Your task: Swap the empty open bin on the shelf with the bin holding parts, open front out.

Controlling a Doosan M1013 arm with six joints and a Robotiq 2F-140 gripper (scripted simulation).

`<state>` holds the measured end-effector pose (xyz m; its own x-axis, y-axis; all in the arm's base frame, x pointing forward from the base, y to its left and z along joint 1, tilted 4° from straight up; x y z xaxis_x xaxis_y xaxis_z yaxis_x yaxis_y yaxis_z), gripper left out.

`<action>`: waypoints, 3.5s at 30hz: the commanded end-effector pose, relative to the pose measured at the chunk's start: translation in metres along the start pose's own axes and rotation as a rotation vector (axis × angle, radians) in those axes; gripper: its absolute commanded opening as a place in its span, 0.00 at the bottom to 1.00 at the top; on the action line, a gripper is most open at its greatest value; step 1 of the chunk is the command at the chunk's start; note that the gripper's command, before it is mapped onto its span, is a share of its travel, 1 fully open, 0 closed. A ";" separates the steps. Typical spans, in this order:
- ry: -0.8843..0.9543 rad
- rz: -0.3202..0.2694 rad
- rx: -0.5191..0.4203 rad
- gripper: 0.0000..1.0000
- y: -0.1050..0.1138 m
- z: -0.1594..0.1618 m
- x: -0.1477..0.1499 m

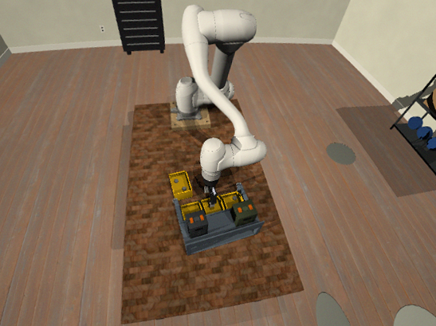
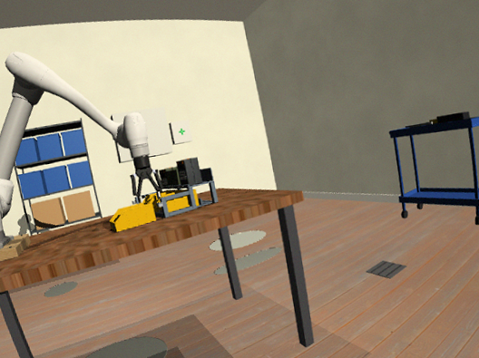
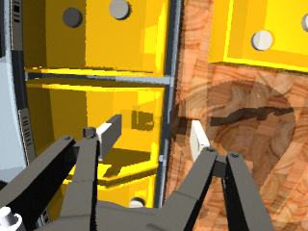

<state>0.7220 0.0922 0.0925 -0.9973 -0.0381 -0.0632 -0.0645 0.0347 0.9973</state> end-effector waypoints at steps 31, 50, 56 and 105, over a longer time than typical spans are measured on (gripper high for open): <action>-0.002 0.005 0.001 0.62 -0.004 -0.002 0.003; -0.002 0.005 0.001 0.10 -0.004 -0.002 0.003; -0.002 0.005 0.001 0.10 -0.004 -0.002 0.003; -0.002 0.005 0.001 0.10 -0.004 -0.002 0.003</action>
<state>0.7220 0.0921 0.0924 -0.9973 -0.0380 -0.0633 -0.0646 0.0347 0.9973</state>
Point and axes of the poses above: the point where the finger pads meet when closed, its own y axis back along the fingers, its own x axis across the jaws, z = x × y, the point moved 4 cm from there along y, back along the fingers, and after that the axes turned 10 degrees about -y, right-handed, at the moved point
